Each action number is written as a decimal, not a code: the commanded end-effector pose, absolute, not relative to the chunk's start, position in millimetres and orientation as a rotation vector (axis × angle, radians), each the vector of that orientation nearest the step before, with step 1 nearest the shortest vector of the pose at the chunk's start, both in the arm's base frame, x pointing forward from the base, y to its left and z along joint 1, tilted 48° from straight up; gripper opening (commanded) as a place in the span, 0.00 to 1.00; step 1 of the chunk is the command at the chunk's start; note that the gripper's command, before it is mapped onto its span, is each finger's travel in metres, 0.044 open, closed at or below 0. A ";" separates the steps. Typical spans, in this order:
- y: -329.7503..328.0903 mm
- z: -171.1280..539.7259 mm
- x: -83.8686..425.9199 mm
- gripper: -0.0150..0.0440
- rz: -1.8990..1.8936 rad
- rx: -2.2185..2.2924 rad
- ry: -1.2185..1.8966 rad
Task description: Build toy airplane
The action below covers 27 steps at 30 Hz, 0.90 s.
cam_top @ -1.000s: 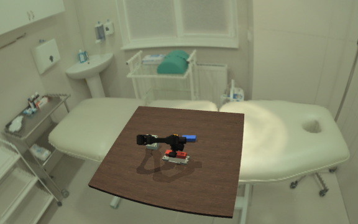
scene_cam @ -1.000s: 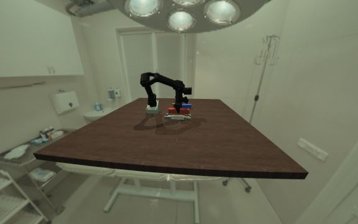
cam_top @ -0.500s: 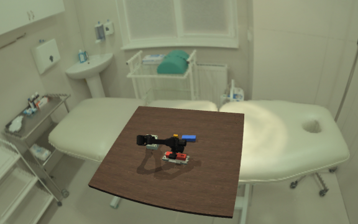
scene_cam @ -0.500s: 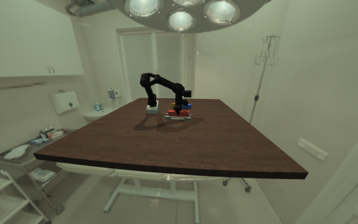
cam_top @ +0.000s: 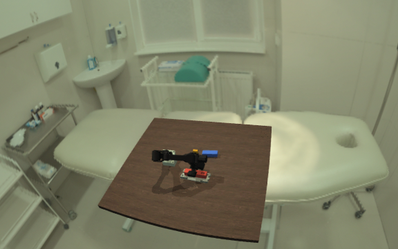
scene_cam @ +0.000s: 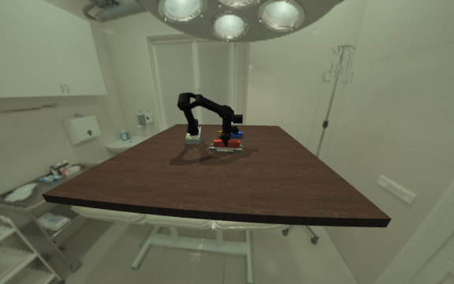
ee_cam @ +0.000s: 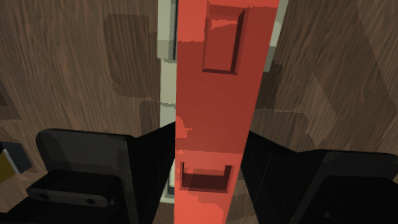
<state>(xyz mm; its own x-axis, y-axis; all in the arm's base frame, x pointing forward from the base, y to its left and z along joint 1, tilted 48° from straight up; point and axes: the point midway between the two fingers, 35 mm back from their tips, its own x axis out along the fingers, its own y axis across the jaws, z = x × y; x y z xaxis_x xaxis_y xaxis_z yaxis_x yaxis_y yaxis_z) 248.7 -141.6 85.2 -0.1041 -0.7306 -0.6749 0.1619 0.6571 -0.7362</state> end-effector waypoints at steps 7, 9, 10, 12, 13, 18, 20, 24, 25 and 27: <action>-141.1 85.4 248.9 0.88 -0.807 -0.497 1.495; -141.1 85.4 248.9 0.97 -0.807 -0.497 1.495; -141.1 85.4 248.9 1.00 -0.807 -0.497 1.495; -141.1 85.4 248.9 1.00 -0.807 -0.497 1.495; -141.1 85.4 248.9 1.00 -0.807 -0.497 1.495; -113.3 107.9 257.7 1.00 -0.796 -0.491 1.496; -89.9 128.6 260.8 1.00 -0.795 -0.493 1.496; -62.7 155.7 259.5 1.00 -0.802 -0.502 1.494; -63.0 155.7 261.5 1.00 -0.802 -0.502 1.494; -63.2 155.7 263.4 1.00 -0.802 -0.502 1.494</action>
